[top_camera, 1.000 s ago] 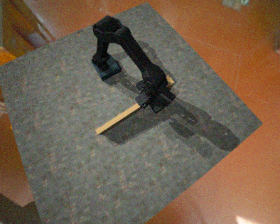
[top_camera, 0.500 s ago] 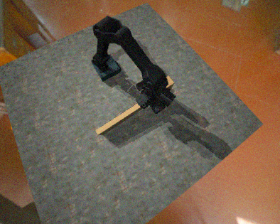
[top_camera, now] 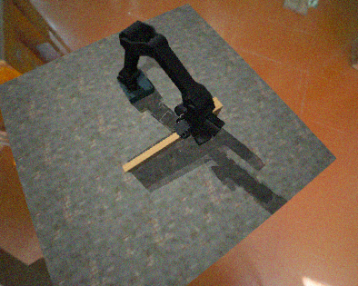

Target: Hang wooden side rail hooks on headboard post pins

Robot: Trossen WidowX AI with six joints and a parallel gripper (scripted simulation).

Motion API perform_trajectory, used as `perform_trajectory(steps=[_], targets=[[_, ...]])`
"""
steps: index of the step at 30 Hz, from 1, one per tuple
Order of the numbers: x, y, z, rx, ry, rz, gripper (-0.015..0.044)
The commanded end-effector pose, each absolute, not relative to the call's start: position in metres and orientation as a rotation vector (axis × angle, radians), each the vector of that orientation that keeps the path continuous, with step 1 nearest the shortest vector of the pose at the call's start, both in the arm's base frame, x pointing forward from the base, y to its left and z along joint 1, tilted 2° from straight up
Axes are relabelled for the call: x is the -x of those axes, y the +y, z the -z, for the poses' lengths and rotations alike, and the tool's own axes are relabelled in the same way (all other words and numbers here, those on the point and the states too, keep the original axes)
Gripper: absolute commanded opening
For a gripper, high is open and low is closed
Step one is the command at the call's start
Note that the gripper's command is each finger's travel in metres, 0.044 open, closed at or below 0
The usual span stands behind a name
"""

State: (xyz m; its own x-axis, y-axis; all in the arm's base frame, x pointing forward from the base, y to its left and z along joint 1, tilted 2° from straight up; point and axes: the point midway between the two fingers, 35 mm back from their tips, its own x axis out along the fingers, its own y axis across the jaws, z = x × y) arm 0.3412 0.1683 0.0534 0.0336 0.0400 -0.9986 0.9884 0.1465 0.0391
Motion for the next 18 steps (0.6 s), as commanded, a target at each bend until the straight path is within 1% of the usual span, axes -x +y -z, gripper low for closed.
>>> perform_trajectory(steps=[1,18], targets=[[-0.3421,0.1699,-0.0532,-1.148,1.277,1.047,0.0000],[-0.3422,0.1701,-0.0504,-1.148,1.277,1.047,0.0000]])
